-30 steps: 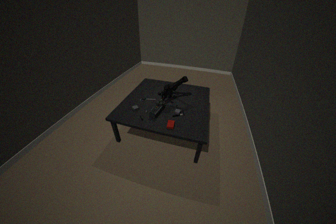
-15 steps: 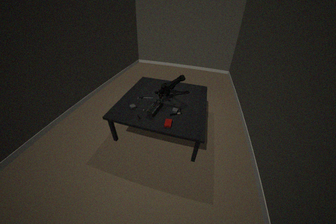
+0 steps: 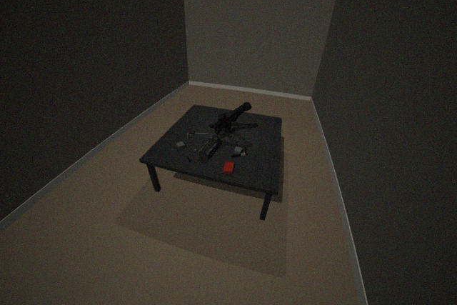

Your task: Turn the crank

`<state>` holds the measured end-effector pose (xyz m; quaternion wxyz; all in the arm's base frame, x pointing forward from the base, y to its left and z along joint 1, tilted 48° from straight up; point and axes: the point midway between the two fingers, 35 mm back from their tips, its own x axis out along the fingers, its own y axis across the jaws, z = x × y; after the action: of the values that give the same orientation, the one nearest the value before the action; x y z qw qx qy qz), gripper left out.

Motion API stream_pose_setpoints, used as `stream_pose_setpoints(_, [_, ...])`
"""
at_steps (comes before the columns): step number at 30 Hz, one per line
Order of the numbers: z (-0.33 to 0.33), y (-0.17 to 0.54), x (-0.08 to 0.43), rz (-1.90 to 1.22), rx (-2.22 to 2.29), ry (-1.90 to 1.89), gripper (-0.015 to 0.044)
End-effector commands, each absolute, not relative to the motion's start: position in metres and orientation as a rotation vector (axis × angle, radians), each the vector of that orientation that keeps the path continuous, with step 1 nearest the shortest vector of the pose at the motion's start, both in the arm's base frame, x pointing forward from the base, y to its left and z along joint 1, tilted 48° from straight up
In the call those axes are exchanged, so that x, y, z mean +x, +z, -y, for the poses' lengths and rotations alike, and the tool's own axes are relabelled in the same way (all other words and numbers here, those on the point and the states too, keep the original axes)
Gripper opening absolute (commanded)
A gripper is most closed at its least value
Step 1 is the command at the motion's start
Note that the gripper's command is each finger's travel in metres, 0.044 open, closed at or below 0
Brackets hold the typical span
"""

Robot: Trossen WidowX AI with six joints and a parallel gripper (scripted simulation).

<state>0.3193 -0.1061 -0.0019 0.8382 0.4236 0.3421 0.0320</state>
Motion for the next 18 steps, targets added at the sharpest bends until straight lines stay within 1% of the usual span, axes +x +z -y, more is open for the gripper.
stream_pose_setpoints(1, [0.108,-0.011,0.318,-0.733,0.897,0.051,0.0])
stream_pose_setpoints(18, [0.1,-0.028,0.318,-0.733,0.897,0.052,0.0])
